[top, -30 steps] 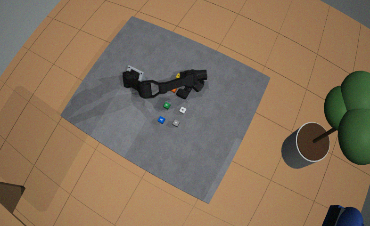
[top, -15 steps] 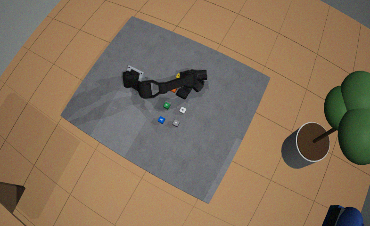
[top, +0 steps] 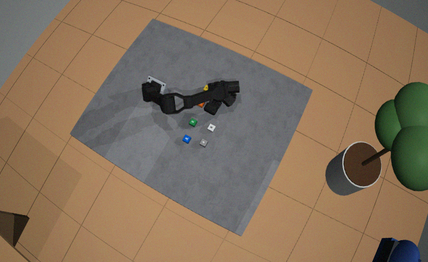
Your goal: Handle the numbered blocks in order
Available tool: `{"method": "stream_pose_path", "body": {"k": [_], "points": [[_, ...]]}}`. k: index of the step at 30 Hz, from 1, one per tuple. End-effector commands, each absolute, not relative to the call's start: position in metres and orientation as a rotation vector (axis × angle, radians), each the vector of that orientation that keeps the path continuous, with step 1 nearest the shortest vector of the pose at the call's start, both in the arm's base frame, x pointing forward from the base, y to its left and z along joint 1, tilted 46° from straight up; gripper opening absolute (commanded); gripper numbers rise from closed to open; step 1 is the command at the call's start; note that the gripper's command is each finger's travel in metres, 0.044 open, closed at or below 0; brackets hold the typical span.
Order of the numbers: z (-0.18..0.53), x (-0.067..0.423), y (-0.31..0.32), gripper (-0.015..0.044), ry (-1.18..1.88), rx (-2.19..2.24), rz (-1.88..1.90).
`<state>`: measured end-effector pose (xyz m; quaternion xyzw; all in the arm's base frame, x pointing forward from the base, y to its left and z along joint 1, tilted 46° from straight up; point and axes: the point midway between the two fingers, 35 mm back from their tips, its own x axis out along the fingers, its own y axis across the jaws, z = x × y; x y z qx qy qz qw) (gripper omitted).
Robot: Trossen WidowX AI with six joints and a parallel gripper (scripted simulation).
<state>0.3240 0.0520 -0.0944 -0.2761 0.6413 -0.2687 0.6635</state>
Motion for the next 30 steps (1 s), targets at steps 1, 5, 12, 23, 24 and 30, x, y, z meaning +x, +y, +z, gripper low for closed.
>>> {"method": "stream_pose_path", "body": {"k": [1, 5, 12, 23, 24, 30], "points": [[-0.094, 0.324, 0.051, 0.0120, 1.449, -0.631, -0.606], [-0.094, 0.324, 0.051, 0.0225, 1.449, -0.631, -0.606], [-0.094, 0.324, 0.051, 0.0400, 1.449, -0.631, -0.606], [-0.069, 0.323, 0.078, 0.0400, 1.449, -0.630, -0.604], [-0.069, 0.323, 0.078, 0.0400, 1.449, -0.630, -0.604], [-0.021, 0.322, 0.129, 0.0242, 1.451, -0.627, -0.601]]}}
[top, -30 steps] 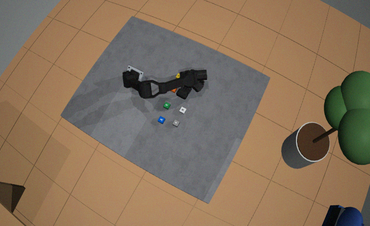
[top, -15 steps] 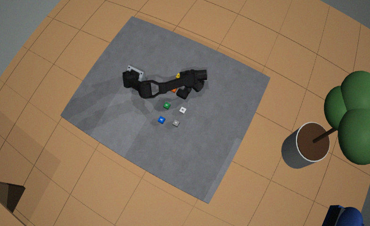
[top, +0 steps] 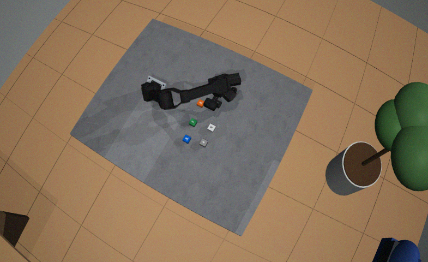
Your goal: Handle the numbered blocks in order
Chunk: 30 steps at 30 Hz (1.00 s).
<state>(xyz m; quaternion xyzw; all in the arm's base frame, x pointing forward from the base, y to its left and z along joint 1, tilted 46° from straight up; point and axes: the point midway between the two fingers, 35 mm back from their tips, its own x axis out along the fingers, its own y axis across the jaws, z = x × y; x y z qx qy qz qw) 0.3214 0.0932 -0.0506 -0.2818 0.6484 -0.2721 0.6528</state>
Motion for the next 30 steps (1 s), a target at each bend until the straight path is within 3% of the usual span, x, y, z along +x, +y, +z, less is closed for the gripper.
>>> {"method": "stream_pose_path", "body": {"k": [1, 5, 17, 30], "points": [[-0.015, 0.320, 0.134, 0.0216, 1.451, -0.627, -0.601], [-0.013, 0.320, 0.136, 0.0120, 1.452, -0.627, -0.601], [-0.005, 0.319, 0.130, 0.0120, 1.452, -0.628, -0.601], [0.095, 0.263, 0.025, 0.0120, 1.456, -0.637, -0.607]]}}
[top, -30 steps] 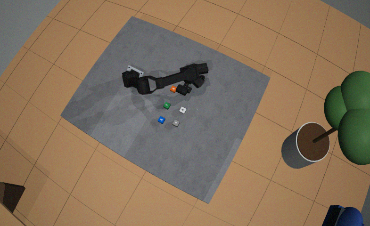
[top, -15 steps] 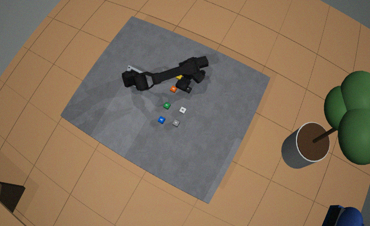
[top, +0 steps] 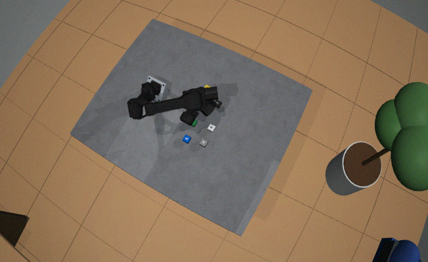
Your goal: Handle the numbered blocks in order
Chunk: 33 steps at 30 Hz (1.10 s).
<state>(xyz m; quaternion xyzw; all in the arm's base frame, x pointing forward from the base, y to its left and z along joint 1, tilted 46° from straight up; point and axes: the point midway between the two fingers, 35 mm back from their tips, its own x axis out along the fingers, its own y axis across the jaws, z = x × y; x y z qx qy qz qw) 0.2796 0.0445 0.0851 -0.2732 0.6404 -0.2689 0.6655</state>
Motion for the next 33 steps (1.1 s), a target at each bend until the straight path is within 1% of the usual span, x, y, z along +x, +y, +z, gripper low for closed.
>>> {"method": "stream_pose_path", "body": {"k": [1, 5, 7, 12, 15, 16, 33], "points": [[0.095, 0.263, 0.025, 0.0120, 1.456, -0.637, -0.607], [0.095, 0.263, 0.025, 0.0120, 1.456, -0.637, -0.607], [0.087, 0.265, 0.018, 0.0172, 1.456, -0.636, -0.605], [0.041, 0.266, -0.031, 0.0304, 1.453, -0.639, -0.609], [0.040, 0.266, -0.033, 0.0383, 1.453, -0.639, -0.610], [0.040, 0.266, -0.033, 0.0400, 1.453, -0.639, -0.610], [0.023, 0.267, -0.050, 0.0400, 1.453, -0.639, -0.610]]}}
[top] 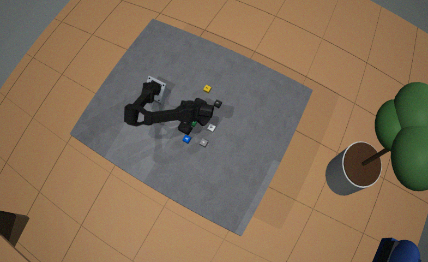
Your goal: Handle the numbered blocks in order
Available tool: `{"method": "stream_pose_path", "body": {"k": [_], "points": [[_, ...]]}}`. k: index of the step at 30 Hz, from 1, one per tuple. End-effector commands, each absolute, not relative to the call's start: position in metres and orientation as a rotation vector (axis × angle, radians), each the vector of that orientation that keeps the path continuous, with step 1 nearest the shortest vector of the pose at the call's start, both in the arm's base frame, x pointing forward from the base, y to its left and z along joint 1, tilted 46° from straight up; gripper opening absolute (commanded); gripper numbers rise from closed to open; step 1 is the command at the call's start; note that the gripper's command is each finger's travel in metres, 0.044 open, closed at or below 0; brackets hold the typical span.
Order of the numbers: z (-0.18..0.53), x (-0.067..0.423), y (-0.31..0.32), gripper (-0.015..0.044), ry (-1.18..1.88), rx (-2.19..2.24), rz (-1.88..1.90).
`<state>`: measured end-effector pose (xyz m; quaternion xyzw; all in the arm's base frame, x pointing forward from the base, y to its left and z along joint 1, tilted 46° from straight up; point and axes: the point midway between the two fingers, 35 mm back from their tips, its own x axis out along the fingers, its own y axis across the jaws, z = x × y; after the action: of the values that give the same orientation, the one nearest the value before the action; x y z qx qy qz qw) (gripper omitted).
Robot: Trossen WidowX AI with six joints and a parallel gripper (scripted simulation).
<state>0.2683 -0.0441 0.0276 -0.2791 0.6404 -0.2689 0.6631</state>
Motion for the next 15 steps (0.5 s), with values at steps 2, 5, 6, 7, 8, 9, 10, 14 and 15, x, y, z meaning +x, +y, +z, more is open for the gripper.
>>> {"method": "stream_pose_path", "body": {"k": [2, 5, 6, 7, 8, 9, 10, 14, 15], "points": [[0.0213, 0.2667, -0.0520, 0.0400, 1.453, -0.640, -0.610], [0.0182, 0.2667, -0.0555, 0.0400, 1.453, -0.640, -0.611], [0.0171, 0.2666, -0.0566, 0.0400, 1.453, -0.640, -0.611], [0.0161, 0.2666, -0.0578, 0.0400, 1.453, -0.640, -0.611], [0.0153, 0.2665, -0.0587, 0.0400, 1.453, -0.641, -0.611], [0.0148, 0.2665, -0.0593, 0.0400, 1.452, -0.641, -0.611], [0.0146, 0.2665, -0.0595, 0.0400, 1.452, -0.641, -0.612], [0.0146, 0.2665, -0.0595, 0.0295, 1.452, -0.641, -0.612], [0.0146, 0.2665, -0.0595, 0.0269, 1.452, -0.641, -0.612]]}}
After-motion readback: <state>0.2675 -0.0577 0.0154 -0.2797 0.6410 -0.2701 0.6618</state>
